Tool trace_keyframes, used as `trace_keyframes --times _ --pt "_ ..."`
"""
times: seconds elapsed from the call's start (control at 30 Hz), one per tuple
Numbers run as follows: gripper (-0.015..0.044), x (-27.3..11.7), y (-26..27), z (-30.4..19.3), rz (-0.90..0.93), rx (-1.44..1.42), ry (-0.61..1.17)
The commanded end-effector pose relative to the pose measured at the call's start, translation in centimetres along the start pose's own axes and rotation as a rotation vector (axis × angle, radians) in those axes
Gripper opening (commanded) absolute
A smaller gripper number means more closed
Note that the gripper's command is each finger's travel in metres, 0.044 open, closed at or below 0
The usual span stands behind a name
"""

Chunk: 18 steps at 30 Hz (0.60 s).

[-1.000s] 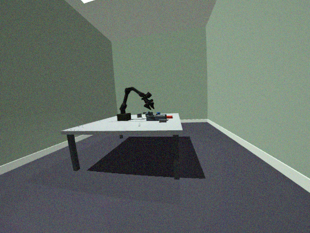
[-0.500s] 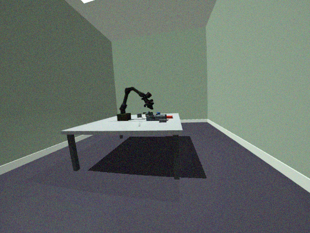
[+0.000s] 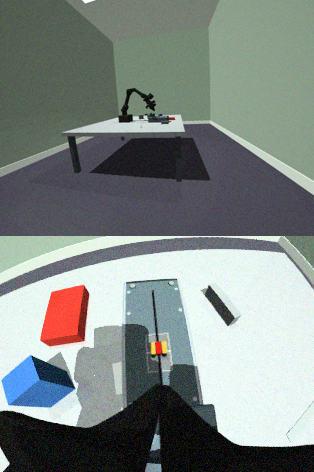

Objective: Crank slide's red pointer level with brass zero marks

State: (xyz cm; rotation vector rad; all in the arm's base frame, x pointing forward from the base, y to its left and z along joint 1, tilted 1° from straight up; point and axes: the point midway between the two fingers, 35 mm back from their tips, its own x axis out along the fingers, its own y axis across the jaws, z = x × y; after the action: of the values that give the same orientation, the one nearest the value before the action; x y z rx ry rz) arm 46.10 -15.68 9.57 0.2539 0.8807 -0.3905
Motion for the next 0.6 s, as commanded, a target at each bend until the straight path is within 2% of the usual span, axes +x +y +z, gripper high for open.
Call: trace_keyframes --times 0.0,0.13,0.57 --pt "0.0 0.0 0.0 0.0 0.0 0.0 0.0" --pt "0.0 0.0 0.0 0.0 0.0 0.0 0.0" --pt "0.0341 0.0 0.0 0.0 0.0 0.0 0.0"
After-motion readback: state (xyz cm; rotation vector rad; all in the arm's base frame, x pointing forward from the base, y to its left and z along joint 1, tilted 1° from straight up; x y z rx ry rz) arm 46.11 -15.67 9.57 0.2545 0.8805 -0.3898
